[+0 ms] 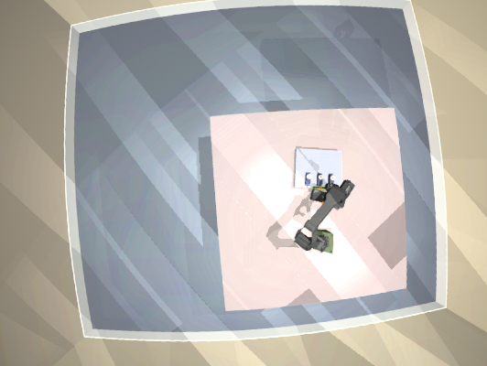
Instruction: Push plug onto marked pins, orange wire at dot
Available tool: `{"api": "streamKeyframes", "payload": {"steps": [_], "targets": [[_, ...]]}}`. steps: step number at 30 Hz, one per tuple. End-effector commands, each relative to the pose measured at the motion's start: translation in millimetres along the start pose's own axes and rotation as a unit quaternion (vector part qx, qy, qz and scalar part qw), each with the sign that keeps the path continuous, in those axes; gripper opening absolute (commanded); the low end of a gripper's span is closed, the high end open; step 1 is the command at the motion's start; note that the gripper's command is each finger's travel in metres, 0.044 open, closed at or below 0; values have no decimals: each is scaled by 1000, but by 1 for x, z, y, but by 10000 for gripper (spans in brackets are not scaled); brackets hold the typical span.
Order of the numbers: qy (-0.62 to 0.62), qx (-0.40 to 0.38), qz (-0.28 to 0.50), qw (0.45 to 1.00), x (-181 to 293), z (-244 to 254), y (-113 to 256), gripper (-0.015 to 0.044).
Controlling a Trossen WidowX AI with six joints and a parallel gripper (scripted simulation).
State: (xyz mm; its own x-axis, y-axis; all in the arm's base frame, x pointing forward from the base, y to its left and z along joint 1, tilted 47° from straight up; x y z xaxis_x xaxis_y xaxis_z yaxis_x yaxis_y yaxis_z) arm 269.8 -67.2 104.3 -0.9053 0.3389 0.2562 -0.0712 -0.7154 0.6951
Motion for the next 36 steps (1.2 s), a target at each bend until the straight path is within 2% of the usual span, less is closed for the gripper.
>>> {"api": "streamKeyframes", "payload": {"steps": [1,9,17,36], "targets": [[52,1,0,999,9,-8,-2,0],[111,-1,1,994,20,-18,-9,0],[113,-2,1,994,20,-18,-44,0],[114,-2,0,994,-15,-7,-42,0]]}}
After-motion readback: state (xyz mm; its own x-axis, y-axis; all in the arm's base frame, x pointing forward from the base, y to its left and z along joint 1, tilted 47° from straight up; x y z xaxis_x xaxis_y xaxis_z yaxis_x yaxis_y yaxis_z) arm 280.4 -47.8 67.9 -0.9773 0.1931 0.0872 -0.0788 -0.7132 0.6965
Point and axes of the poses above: the point midway between the two fingers, 35 mm back from their tips, its own y axis back along the fingers, its own z axis across the jaws, x = y × z, the point moved 2 cm from there along y, back along the fingers, and after that the axes turned 7 degrees about -y, right-handed, at the moved point
